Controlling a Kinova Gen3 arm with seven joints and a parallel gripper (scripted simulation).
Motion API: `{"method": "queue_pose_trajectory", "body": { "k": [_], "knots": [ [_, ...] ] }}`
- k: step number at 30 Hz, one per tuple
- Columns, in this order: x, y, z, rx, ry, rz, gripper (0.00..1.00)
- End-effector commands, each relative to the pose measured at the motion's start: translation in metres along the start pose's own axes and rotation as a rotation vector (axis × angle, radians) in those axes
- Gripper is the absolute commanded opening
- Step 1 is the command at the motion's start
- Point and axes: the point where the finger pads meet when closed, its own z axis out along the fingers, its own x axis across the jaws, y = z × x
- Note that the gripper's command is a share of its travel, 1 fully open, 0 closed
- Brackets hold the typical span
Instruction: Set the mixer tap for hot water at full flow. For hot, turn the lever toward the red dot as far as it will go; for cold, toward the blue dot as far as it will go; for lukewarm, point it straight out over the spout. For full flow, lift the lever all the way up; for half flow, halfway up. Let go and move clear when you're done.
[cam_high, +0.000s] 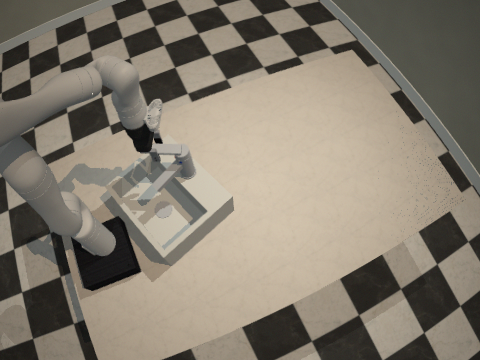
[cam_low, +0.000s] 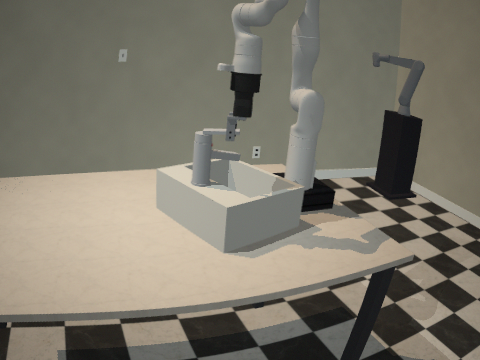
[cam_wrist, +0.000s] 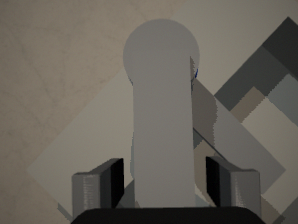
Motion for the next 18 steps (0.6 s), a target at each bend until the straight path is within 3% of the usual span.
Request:
{"method": "queue_pose_trajectory", "body": {
  "k": [1, 12, 13, 18],
  "knots": [
    [-0.0003, -0.0002, -0.0004, 0.001, -0.001, 0.000, 1.00],
    [-0.0003, -0.0002, -0.0004, 0.001, -0.001, 0.000, 1.00],
    [-0.0003, -0.0002, -0.0004, 0.001, -0.001, 0.000, 0.00],
    [-0.0003, -0.0002, -0.0004, 0.001, -0.001, 0.000, 0.00]
  ]
}}
